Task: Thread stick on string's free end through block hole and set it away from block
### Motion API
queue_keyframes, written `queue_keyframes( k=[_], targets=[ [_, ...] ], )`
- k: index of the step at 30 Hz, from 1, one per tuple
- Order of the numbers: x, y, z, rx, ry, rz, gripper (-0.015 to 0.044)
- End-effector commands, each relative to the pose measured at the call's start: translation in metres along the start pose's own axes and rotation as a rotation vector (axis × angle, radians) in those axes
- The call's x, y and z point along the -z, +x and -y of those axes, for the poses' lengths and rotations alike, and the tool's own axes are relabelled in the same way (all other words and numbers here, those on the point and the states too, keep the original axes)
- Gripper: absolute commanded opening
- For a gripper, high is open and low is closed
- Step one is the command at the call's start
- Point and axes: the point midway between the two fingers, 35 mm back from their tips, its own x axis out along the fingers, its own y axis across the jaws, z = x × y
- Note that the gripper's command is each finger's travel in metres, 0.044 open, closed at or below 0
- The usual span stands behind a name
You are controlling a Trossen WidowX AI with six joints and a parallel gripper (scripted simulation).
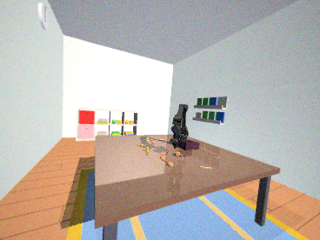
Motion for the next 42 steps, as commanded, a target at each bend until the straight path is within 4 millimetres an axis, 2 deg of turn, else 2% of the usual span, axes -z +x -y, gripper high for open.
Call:
queue_keyframes(
  k=[1, 6, 8, 25, 42],
  targets=[
    [0.002, -0.034, 0.002, 0.030, 0.006, 0.001, 0.0123],
    [0.002, -0.029, 0.005, 0.038, 0.003, 0.000, 0.0123],
    [0.001, -0.029, 0.005, 0.038, 0.065, 0.002, 0.0123],
    [-0.028, -0.030, 0.005, 0.010, 1.643, 0.049, 0.0123],
    [-0.046, -0.030, 0.005, -0.034, 2.560, 0.059, 0.0123]
  ],
)
